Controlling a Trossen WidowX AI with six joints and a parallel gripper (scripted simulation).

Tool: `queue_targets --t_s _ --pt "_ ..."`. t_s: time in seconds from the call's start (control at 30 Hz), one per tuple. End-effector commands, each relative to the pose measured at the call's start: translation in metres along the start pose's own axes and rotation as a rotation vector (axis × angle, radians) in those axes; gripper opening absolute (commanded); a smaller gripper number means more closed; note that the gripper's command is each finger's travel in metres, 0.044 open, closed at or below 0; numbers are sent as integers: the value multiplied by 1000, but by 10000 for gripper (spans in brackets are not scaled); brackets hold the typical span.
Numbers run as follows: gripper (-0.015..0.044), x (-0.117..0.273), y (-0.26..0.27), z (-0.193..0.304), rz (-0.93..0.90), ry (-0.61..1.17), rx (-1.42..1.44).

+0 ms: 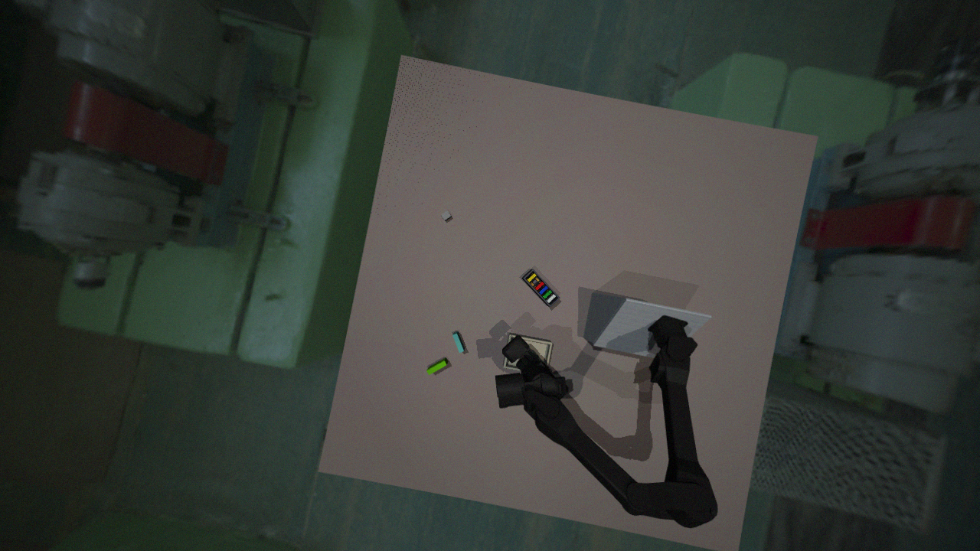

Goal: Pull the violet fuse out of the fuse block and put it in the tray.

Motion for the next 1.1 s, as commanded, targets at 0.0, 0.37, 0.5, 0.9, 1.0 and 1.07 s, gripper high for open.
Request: queue_targets --t_s 0.0,0.37,0.5,0.9,1.0,1.07 --pt "0 -7 1 0 -3 2 -3" --pt "0 -24 2 0 -3 2 -3" --pt "0 -31 2 0 -4 1 -3" --pt "105 -35 2 -1 -4 -4 2" --pt "184 -35 2 -1 -4 -4 2" --pt "236 -35 2 -1 -4 -4 2"
Point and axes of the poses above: the point midway between the two fingers, 35 mm back from their tips, its own x axis back along the fingers, its own y axis across the jaws, z = x × y, the point moved 1 cm from there along x, back along the fingers, and after that the axes turned 14 degrees about x, right-handed, at the moved point
